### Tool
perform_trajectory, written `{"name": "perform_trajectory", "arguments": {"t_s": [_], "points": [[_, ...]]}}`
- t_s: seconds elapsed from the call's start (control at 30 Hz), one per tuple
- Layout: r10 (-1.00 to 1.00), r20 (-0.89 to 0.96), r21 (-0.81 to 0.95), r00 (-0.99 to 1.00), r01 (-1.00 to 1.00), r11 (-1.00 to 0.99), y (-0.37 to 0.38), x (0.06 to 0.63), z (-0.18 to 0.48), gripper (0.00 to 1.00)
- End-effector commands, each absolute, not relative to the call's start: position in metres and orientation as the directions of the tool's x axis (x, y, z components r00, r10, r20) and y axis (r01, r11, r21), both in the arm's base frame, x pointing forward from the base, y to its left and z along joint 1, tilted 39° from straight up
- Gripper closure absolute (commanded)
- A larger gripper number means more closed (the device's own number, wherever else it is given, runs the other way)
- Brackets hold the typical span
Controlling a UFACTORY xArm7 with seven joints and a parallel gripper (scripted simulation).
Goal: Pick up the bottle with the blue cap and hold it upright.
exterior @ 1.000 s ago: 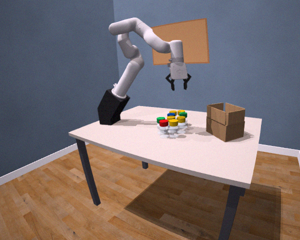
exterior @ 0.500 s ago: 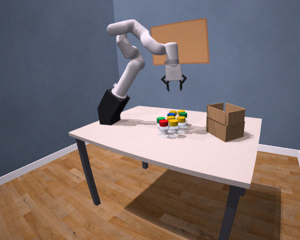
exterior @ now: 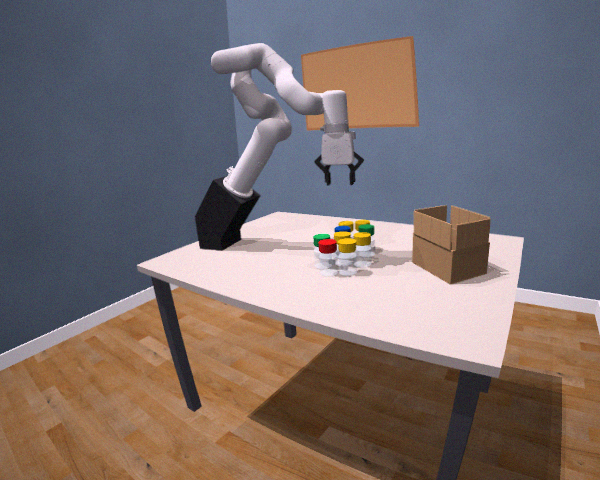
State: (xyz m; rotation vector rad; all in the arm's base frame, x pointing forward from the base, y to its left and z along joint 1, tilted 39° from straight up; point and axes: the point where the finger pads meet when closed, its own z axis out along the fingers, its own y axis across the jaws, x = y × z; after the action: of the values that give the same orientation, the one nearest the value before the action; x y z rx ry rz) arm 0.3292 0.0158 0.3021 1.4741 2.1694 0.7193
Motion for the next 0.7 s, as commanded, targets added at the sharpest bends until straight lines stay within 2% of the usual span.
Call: {"name": "perform_trajectory", "arguments": {"t_s": [0.0, 0.67], "points": [[0.944, -0.037, 0.629, -0.329, 0.726, 0.278, 0.017, 0.327, 0.300, 0.21], [0.949, -0.023, 0.630, -0.315, 0.733, 0.259, 0.022, 0.339, 0.285, 0.21]]}}
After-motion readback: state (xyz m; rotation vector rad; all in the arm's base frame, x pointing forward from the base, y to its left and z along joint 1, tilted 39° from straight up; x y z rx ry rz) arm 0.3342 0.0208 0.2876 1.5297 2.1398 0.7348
